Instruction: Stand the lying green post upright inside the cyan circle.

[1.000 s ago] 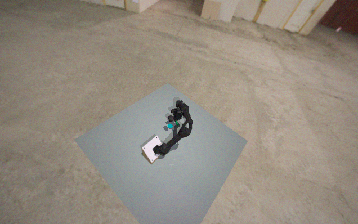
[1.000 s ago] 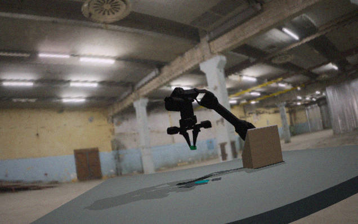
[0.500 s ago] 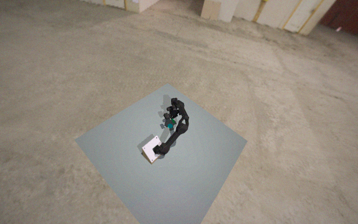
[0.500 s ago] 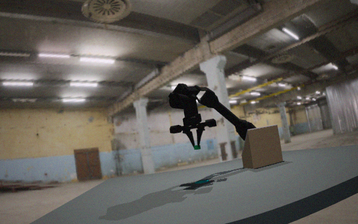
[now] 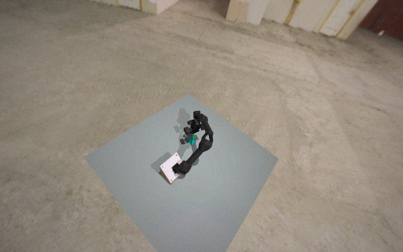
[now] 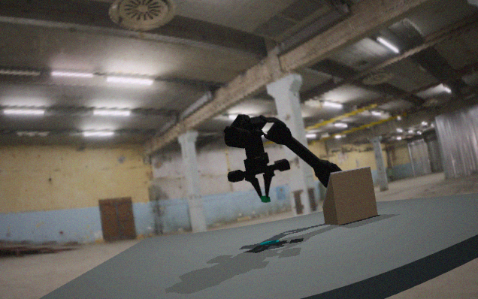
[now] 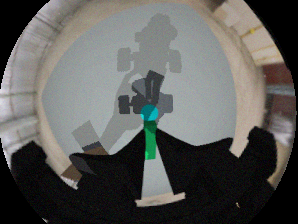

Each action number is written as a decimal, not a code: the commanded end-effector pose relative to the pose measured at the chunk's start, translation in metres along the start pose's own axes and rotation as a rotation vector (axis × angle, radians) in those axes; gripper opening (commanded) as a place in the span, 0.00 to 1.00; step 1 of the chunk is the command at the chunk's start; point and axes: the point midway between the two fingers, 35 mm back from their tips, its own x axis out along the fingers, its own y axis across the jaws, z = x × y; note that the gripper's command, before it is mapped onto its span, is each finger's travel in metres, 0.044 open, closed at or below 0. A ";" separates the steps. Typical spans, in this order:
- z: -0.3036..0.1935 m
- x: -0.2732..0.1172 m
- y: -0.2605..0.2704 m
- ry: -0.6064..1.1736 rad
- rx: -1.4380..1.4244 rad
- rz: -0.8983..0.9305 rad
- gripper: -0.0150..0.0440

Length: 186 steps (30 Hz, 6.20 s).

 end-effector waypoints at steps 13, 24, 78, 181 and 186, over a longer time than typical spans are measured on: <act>0.002 0.011 0.003 -0.093 0.009 0.076 0.29; 0.003 0.017 0.004 -0.161 0.016 0.121 0.29; 0.009 0.034 0.006 -0.539 0.034 0.256 0.29; -0.024 0.012 -0.004 -1.301 -0.030 0.060 0.29; -0.027 0.010 -0.004 -1.334 -0.037 0.036 0.29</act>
